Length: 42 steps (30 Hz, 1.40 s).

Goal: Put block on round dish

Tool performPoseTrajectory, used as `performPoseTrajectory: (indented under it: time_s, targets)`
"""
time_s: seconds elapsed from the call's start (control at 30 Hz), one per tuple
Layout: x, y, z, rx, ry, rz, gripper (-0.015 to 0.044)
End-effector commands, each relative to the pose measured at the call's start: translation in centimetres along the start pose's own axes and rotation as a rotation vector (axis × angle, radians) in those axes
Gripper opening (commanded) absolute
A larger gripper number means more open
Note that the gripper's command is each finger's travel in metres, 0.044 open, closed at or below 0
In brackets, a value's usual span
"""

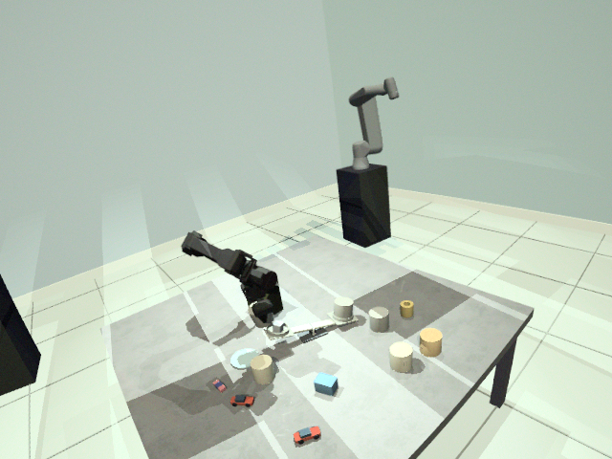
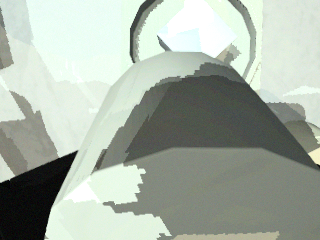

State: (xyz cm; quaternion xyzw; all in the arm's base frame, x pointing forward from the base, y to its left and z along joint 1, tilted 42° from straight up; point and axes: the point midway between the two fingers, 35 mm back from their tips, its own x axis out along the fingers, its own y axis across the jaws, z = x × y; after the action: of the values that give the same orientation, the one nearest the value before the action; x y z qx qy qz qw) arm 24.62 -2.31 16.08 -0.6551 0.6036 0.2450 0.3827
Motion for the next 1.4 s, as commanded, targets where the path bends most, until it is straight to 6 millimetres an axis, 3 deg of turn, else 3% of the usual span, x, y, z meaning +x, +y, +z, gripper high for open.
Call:
performPoseTrajectory:
  time_s: [0.0, 1.37]
  targets:
    - [0.5, 0.3, -0.8, -0.003, -0.018, 0.004, 0.0000]
    - [4.8, 3.7, -10.2, 0.016, -0.051, -0.022, 0.0000]
